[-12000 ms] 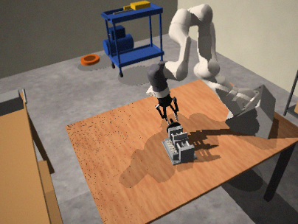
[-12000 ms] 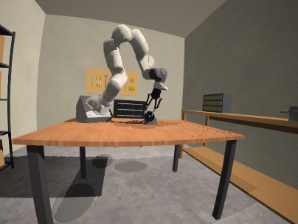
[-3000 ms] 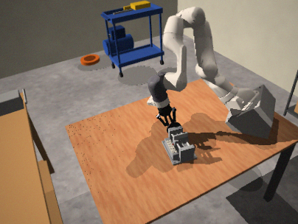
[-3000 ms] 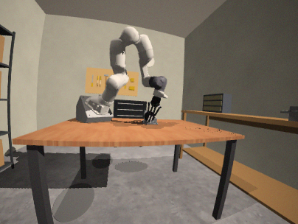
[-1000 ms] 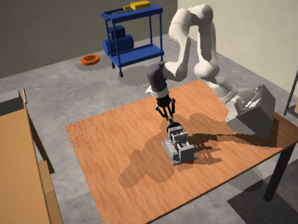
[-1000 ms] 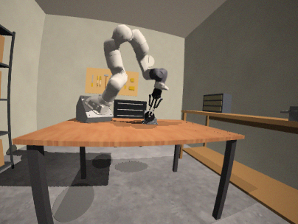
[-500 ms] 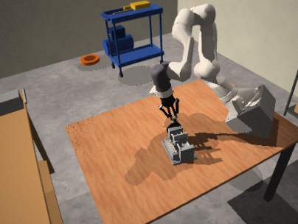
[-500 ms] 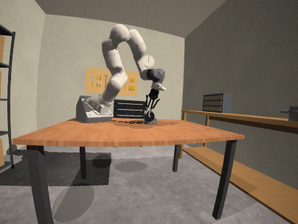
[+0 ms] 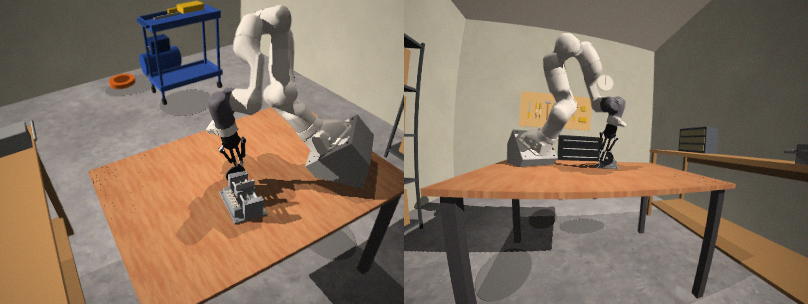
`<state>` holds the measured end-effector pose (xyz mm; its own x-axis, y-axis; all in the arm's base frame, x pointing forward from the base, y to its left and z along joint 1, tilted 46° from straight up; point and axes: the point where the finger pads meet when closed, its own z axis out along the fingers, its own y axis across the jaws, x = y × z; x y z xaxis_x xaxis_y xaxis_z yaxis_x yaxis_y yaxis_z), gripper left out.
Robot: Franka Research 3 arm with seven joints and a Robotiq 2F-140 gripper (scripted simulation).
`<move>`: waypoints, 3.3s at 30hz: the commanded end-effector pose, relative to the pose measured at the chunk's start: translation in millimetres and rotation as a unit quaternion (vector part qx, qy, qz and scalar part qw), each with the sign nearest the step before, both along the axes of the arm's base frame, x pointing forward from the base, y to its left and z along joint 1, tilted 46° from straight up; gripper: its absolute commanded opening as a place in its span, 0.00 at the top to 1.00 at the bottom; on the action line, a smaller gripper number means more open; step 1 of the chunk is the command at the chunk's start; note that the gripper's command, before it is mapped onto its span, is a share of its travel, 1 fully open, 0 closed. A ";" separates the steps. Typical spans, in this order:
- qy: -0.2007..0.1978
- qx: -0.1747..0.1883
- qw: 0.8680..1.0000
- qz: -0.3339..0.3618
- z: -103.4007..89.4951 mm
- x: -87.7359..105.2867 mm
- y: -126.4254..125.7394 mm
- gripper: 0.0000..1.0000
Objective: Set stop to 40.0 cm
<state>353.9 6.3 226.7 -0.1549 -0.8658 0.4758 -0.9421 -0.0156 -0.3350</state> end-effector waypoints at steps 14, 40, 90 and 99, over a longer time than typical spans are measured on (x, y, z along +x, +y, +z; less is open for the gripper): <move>0.002 0.000 1.000 -0.003 -17.7 19.7 -13.1 0.96; 0.002 0.000 1.000 -0.003 5.0 59.9 -7.9 0.96; 0.002 0.000 1.000 -0.003 13.5 -5.9 8.8 0.96; 0.002 0.000 1.000 -0.003 -5.4 -1.4 -2.5 0.96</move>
<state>351.6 9.7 232.1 -0.1544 -0.8654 0.4767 -0.9416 -0.0173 -0.3364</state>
